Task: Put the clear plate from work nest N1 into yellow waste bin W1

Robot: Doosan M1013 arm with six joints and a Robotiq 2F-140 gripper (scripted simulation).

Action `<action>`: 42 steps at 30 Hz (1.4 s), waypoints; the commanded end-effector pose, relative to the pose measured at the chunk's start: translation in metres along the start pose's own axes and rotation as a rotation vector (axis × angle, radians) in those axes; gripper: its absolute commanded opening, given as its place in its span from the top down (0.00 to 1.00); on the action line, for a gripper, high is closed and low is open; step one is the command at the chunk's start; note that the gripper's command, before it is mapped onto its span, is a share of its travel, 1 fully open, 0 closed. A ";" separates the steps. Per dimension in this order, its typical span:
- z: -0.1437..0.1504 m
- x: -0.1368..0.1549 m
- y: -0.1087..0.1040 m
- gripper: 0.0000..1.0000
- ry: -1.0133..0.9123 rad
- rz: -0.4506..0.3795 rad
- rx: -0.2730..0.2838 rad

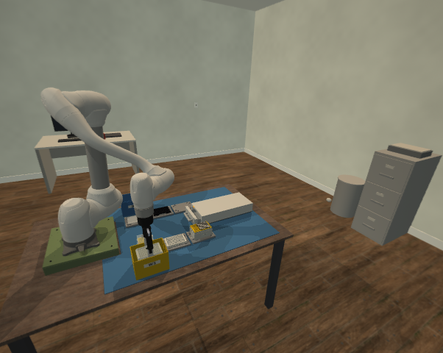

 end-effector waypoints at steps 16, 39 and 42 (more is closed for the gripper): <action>0.000 0.000 0.000 0.30 0.000 0.000 0.000; 0.000 0.000 -0.001 0.30 0.000 0.000 0.000; 0.000 0.000 -0.003 0.30 0.000 0.000 0.000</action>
Point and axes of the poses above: the point where the finger pads meet when closed, its own y axis out along the fingers, its own z axis across the jaws, x = y × z, the point moved 7 cm from there along -y, back along the fingers, and after that the axes turned 15 degrees about y, right-handed, at the moved point
